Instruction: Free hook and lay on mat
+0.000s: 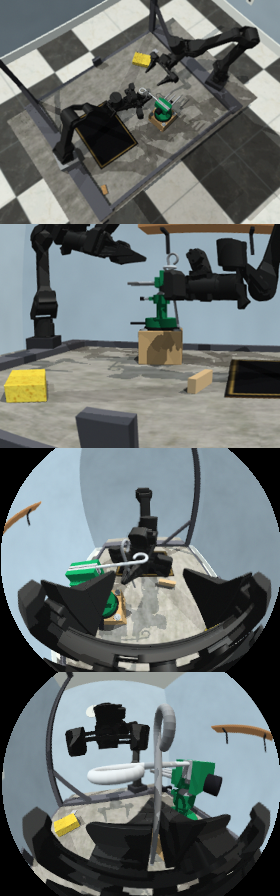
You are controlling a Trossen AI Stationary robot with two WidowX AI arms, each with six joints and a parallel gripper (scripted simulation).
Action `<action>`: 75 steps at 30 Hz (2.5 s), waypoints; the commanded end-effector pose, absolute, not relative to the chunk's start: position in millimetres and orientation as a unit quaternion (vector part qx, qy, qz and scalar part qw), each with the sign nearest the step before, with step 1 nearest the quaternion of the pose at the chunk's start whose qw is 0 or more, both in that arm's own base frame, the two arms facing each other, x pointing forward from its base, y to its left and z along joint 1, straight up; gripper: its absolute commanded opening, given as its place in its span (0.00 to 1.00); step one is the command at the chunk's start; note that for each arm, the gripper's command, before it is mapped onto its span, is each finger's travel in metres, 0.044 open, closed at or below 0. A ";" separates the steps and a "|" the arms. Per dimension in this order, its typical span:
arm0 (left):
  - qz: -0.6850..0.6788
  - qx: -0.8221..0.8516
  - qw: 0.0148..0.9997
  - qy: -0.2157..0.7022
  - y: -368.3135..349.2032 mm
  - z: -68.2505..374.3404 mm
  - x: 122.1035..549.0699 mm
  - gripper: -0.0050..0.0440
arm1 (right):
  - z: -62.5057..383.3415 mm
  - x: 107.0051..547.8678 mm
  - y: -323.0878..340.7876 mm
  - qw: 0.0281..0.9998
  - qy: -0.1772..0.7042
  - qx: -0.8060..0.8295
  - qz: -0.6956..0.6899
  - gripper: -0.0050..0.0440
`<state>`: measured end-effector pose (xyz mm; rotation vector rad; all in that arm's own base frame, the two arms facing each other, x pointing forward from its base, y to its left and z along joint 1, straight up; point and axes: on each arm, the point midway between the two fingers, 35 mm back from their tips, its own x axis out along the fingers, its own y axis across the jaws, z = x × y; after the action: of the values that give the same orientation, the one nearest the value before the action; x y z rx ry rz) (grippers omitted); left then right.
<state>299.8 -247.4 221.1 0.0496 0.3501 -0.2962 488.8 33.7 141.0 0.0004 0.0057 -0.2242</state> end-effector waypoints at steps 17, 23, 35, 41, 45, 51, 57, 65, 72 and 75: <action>-0.147 0.016 0.976 0.162 -246.9 232.1 299.9 1.00 | 155.0 444.0 18.6 0.994 -0.013 0.004 -0.112 0.10; -0.147 0.016 0.976 0.162 -246.9 232.1 299.9 1.00 | 153.7 427.2 13.7 0.994 -0.012 0.004 -0.112 0.10; -0.147 0.016 0.976 0.162 -246.9 232.1 299.9 1.00 | 151.9 407.5 8.2 0.994 -0.012 0.003 -0.112 0.10; -0.147 0.016 0.976 0.162 -246.9 232.1 299.9 1.00 | 151.9 407.5 8.2 0.994 -0.012 0.003 -0.112 0.10; -0.147 0.016 0.976 0.162 -246.9 232.1 299.9 1.00 | 151.9 407.5 8.2 0.994 -0.012 0.003 -0.112 0.10; -0.147 0.016 0.976 0.162 -246.9 232.1 299.9 1.00 | 151.9 407.5 8.2 0.994 -0.012 0.003 -0.112 0.10; -0.147 0.016 0.976 0.162 -246.9 232.1 299.9 1.00 | 151.9 407.5 8.2 0.994 -0.012 0.003 -0.112 0.10; -0.147 0.016 0.976 0.162 -246.9 232.1 299.9 1.00 | 151.9 407.5 8.2 0.994 -0.012 0.003 -0.112 0.10; -0.147 0.016 0.976 0.162 -246.9 232.1 299.9 1.00 | 151.3 406.5 9.1 0.994 -0.009 0.004 -0.111 0.10; -0.147 0.016 0.976 0.162 -246.9 232.1 299.9 1.00 | 149.7 403.3 11.9 0.994 -0.002 0.008 -0.110 0.10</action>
<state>299.8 -247.4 221.1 0.0496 0.3501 -0.2962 405.3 9.2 140.1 -0.0003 0.0150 -0.2233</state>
